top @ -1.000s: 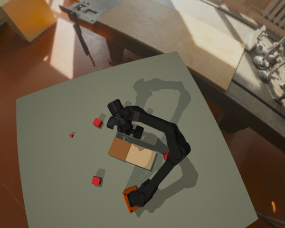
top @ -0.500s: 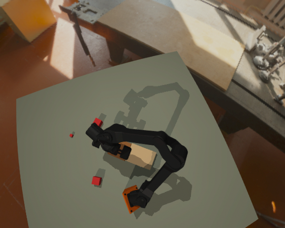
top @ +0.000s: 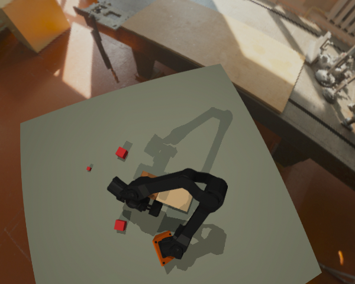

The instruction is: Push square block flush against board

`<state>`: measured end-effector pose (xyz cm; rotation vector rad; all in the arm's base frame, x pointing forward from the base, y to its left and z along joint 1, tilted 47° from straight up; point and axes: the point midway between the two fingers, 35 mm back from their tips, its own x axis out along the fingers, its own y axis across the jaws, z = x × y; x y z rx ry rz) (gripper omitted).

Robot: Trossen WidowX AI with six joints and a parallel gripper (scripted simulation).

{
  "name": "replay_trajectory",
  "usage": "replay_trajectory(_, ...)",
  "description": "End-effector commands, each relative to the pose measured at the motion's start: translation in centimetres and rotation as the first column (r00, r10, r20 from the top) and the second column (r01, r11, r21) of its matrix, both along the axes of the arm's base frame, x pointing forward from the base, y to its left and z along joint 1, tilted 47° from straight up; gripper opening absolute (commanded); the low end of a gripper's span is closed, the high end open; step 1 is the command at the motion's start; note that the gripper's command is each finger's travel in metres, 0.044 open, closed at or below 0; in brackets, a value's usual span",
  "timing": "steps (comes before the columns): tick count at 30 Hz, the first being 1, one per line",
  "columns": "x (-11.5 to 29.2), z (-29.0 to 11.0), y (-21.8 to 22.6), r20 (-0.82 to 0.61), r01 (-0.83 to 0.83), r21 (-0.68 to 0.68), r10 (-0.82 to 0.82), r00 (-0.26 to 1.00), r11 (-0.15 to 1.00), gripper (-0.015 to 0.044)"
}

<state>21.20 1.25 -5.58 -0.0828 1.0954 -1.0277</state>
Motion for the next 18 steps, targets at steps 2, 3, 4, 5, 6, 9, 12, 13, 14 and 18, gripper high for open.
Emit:
replay_trajectory(2,0.0,-0.6,-0.6,-0.001,-0.011,-0.005,0.011,1.0,1.0,0.0)
replay_trajectory(3,0.0,-0.6,-0.6,-0.001,-0.011,-0.005,0.011,1.0,1.0,0.0)
replay_trajectory(4,0.1,-0.6,-0.7,-0.001,-0.011,-0.005,0.011,1.0,1.0,0.0)
replay_trajectory(5,0.2,-0.5,-0.7,-0.001,-0.012,-0.005,0.012,1.0,1.0,0.0)
replay_trajectory(6,0.3,-0.5,-0.7,-0.001,-0.012,-0.005,0.012,1.0,1.0,0.0)
replay_trajectory(9,0.6,-0.2,-0.9,-0.001,-0.012,-0.005,0.012,1.0,1.0,0.0)
replay_trajectory(12,1.0,0.0,-1.1,-0.001,-0.012,-0.004,0.012,1.0,1.0,0.0)
replay_trajectory(13,1.2,0.1,-1.1,-0.001,-0.012,-0.004,0.012,1.0,1.0,0.0)
replay_trajectory(14,1.3,0.2,-1.2,-0.001,-0.012,-0.004,0.012,1.0,1.0,0.0)
replay_trajectory(18,1.8,0.5,-1.5,-0.001,-0.012,-0.005,0.012,1.0,1.0,0.0)
